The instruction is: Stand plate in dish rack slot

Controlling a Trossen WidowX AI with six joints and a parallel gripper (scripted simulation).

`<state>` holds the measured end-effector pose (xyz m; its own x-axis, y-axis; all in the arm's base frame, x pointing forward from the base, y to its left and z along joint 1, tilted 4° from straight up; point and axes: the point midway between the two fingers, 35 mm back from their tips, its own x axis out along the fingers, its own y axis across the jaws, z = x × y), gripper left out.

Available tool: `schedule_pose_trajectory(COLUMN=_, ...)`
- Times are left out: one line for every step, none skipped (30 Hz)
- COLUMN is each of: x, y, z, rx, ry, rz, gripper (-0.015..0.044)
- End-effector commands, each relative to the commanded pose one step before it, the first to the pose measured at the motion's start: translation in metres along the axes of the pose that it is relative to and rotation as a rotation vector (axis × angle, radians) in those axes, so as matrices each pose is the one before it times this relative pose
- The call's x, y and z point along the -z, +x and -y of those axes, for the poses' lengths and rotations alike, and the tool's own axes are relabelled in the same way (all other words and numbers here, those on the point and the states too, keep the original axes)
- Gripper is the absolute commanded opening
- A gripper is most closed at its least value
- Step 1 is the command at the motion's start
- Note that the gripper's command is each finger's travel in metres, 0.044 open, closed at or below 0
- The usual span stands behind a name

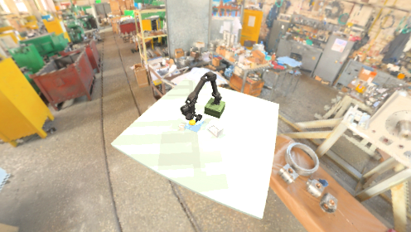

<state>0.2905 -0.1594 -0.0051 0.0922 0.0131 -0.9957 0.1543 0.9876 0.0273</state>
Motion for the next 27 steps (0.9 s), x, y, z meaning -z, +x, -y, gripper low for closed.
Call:
schedule_pose_trajectory(x=0.0021, y=0.00863, z=-0.00129, rx=-0.00716, ry=-0.0013, rz=-0.00652, gripper=0.04)
schedule_pose_trajectory(x=0.00002, y=0.0016, z=0.00004, rx=-0.00001, ry=0.0, rz=-0.00001, gripper=0.04)
schedule_pose_trajectory(x=0.00002, y=0.0016, z=0.00003, rx=-0.00001, ry=0.0, rz=-0.00001, gripper=0.04)
schedule_pose_trajectory(x=0.00003, y=0.00159, z=-0.00001, rx=-0.00001, ry=0.0, rz=-0.00001, gripper=0.04)
schedule_pose_trajectory(x=0.00003, y=0.0016, z=-0.00001, rx=-0.00001, ry=0.0, rz=-0.00001, gripper=0.04)
schedule_pose_trajectory(x=0.00004, y=0.0016, z=-0.00002, rx=-0.00001, ry=0.0, rz=-0.00001, gripper=0.04)
schedule_pose_trajectory(x=0.00005, y=0.00159, z=-0.00002, rx=-0.00001, ry=0.0, rz=-0.00001, gripper=0.04)
schedule_pose_trajectory(x=0.00006, y=0.00159, z=-0.00002, rx=-0.00001, ry=0.0, rz=-0.00001, gripper=0.04)
schedule_pose_trajectory(x=0.00007, y=0.00159, z=-0.00003, rx=-0.00001, ry=0.0, rz=-0.00001, gripper=0.04)
schedule_pose_trajectory(x=0.00008, y=0.00158, z=-0.00003, rx=-0.00001, ry=0.0, rz=-0.00001, gripper=0.04)
schedule_pose_trajectory(x=0.00007, y=0.00126, z=-0.00003, rx=-0.00001, ry=0.0, rz=-0.00001, gripper=0.04)
schedule_pose_trajectory(x=0.00004, y=0.00075, z=-0.00002, rx=-0.00001, ry=0.0, rz=-0.00001, gripper=0.04)
schedule_pose_trajectory(x=0.00001, y=0.00025, z=-0.00001, rx=0.0, ry=0.0, rz=0.0, gripper=0.04)
schedule_pose_trajectory(x=0.0, y=0.0, z=0.0, rx=0.0, ry=0.0, rz=0.0, gripper=0.0393)
schedule_pose_trajectory(x=0.0, y=0.0, z=0.0, rx=0.0, ry=0.0, rz=0.0, gripper=0.0387)
schedule_pose_trajectory(x=0.0, y=0.0, z=0.0, rx=0.0, ry=0.0, rz=0.0, gripper=0.0386)
schedule_pose_trajectory(x=0.0, y=0.0, z=0.0, rx=0.0, ry=0.0, rz=0.0, gripper=0.0386)
schedule_pose_trajectory(x=0.0, y=0.0, z=0.0, rx=0.0, ry=0.0, rz=0.0, gripper=0.0386)
schedule_pose_trajectory(x=0.0, y=0.0, z=0.0, rx=0.0, ry=0.0, rz=0.0, gripper=0.0386)
schedule_pose_trajectory(x=0.0, y=0.0, z=0.0, rx=0.0, ry=0.0, rz=0.0, gripper=0.0386)
schedule_pose_trajectory(x=0.0, y=0.0, z=0.0, rx=0.0, ry=0.0, rz=0.0, gripper=0.0386)
schedule_pose_trajectory(x=0.0, y=0.0, z=0.0, rx=0.0, ry=0.0, rz=0.0, gripper=0.038)
schedule_pose_trajectory(x=0.0, y=0.0, z=0.0, rx=0.0, ry=0.0, rz=0.0, gripper=0.0373)
schedule_pose_trajectory(x=0.0, y=0.0, z=0.0, rx=0.0, ry=0.0, rz=0.0, gripper=0.0366)
schedule_pose_trajectory(x=0.0, y=0.0, z=0.0, rx=0.0, ry=0.0, rz=0.0, gripper=0.036)
schedule_pose_trajectory(x=0.0, y=0.0, z=0.0, rx=0.0, ry=0.0, rz=0.0, gripper=0.0353)
schedule_pose_trajectory(x=0.0, y=0.0, z=0.0, rx=0.0, ry=0.0, rz=0.0, gripper=0.0346)
